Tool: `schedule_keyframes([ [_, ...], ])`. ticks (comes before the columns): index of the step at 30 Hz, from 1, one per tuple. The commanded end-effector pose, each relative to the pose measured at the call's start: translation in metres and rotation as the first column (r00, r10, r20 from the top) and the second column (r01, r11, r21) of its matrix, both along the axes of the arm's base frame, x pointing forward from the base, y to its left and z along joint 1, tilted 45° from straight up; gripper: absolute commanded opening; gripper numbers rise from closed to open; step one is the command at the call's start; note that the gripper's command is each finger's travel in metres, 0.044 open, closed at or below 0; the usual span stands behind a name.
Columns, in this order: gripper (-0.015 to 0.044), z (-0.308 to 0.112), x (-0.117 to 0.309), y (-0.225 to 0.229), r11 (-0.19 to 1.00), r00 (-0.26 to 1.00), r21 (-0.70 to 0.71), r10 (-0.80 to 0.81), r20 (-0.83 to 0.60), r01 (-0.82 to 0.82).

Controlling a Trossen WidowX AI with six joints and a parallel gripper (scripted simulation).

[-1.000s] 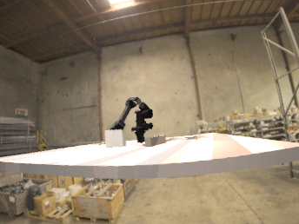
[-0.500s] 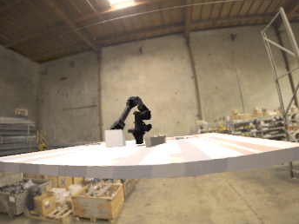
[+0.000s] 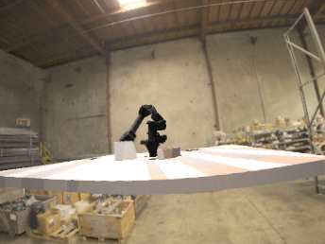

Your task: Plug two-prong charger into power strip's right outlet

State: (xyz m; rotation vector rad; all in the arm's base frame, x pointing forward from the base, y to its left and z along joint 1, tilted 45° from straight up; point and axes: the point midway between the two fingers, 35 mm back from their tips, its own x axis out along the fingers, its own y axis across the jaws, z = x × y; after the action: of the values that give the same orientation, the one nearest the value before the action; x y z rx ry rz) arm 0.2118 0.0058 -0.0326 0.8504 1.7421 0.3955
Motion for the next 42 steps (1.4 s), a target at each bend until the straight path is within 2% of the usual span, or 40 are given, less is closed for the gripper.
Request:
schedule_keyframes([
  [1,0.0,-0.002,0.007,-0.002,1.0,1.0,-0.002,-0.008,-0.003,0.008],
  [20,0.0,-0.011,0.027,-0.007,1.0,1.0,-0.004,-0.024,-0.018,0.024],
  [42,0.0,-0.011,0.031,-0.007,1.0,1.0,-0.004,-0.025,-0.019,0.025],
])
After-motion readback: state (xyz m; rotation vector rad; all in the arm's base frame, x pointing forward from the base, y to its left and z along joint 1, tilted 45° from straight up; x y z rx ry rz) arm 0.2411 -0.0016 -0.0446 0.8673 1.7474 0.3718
